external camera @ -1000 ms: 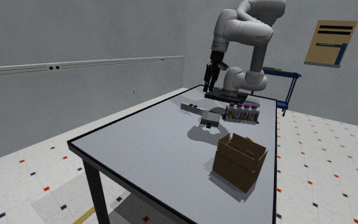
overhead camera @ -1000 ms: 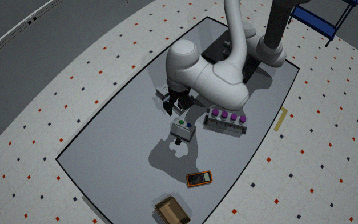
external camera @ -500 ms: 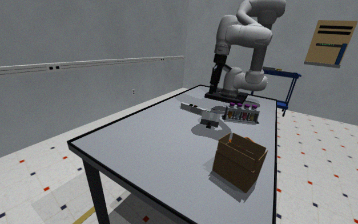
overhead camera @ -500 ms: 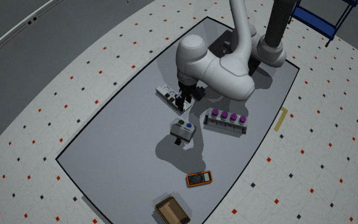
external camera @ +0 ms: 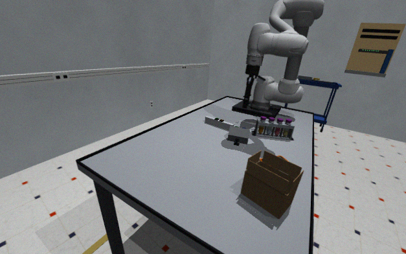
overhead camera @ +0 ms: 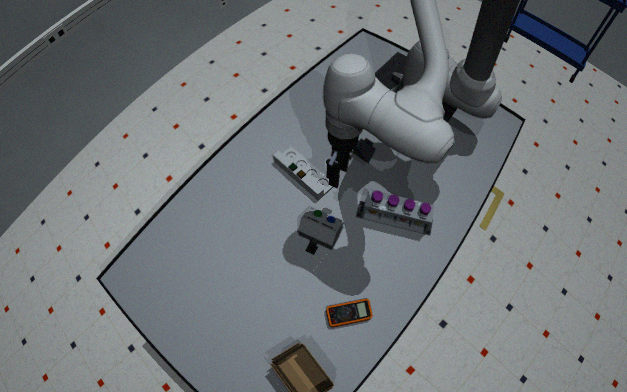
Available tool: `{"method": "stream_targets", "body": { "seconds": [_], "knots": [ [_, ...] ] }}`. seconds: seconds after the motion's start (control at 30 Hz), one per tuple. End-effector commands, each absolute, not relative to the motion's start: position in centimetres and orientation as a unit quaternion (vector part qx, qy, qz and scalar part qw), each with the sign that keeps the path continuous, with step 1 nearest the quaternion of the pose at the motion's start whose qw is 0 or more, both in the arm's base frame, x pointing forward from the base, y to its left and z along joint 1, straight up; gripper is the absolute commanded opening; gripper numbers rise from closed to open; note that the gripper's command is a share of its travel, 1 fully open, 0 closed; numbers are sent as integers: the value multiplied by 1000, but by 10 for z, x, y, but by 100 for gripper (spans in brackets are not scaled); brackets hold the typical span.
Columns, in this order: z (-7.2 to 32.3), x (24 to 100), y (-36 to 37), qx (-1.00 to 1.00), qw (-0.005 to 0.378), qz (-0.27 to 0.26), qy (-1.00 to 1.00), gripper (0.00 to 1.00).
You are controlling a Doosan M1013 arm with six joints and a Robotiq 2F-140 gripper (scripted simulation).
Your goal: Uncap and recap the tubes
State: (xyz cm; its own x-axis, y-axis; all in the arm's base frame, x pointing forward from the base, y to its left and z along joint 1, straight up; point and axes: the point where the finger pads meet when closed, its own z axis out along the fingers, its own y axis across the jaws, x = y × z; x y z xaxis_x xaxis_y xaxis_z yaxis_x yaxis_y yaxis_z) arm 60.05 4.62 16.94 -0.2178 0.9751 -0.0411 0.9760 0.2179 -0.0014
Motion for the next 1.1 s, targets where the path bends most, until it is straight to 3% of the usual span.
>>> {"method": "stream_targets", "body": {
  "seconds": [0.0, 0.33, 0.83, 1.07],
  "knots": [
    [164, 584, 49, 608, 12, -10, 793, 41],
    [148, 540, 56, 550, 2, -1, 835, 41],
    [148, 540, 56, 545, 1, -1, 839, 41],
    [148, 532, 101, 712, 1, 0, 702, 41]
  ]
}}
